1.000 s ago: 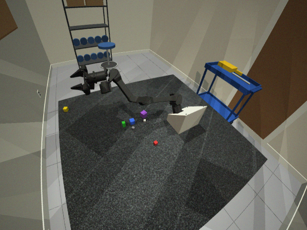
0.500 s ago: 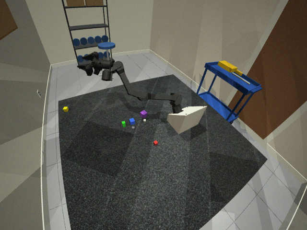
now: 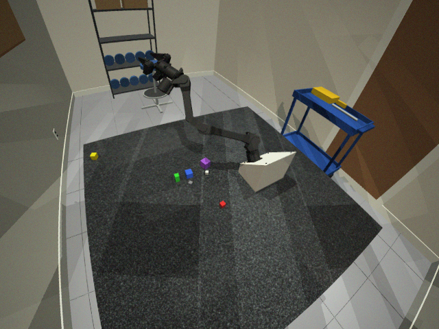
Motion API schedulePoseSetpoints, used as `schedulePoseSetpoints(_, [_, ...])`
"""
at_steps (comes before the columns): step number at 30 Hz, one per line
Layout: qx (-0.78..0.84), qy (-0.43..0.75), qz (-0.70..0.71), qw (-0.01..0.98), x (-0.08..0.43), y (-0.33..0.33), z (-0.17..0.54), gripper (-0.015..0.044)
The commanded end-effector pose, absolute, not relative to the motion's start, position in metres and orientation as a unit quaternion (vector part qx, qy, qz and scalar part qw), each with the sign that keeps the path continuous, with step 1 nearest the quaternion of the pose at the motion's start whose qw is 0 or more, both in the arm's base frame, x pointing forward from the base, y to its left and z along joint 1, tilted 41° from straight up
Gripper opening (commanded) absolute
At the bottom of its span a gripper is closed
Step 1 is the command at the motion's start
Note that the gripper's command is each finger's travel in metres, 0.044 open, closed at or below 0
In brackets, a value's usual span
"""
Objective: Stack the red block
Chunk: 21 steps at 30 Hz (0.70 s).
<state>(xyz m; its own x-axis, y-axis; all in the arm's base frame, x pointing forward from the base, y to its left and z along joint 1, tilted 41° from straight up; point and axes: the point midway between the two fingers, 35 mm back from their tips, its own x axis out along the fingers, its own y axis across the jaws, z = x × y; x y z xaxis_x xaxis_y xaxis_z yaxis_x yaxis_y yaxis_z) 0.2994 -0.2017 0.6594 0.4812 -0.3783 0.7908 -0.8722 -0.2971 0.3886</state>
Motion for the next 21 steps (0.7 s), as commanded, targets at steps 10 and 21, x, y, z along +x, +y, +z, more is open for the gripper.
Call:
schedulePoseSetpoints(10, [0.607, -0.452, 0.476, 0.449, 0.12, -0.119, 0.736, 0.044])
schedulePoseSetpoints(21, [0.452, -0.438, 0.582, 0.515, 0.007, 0.005, 0.744, 0.044])
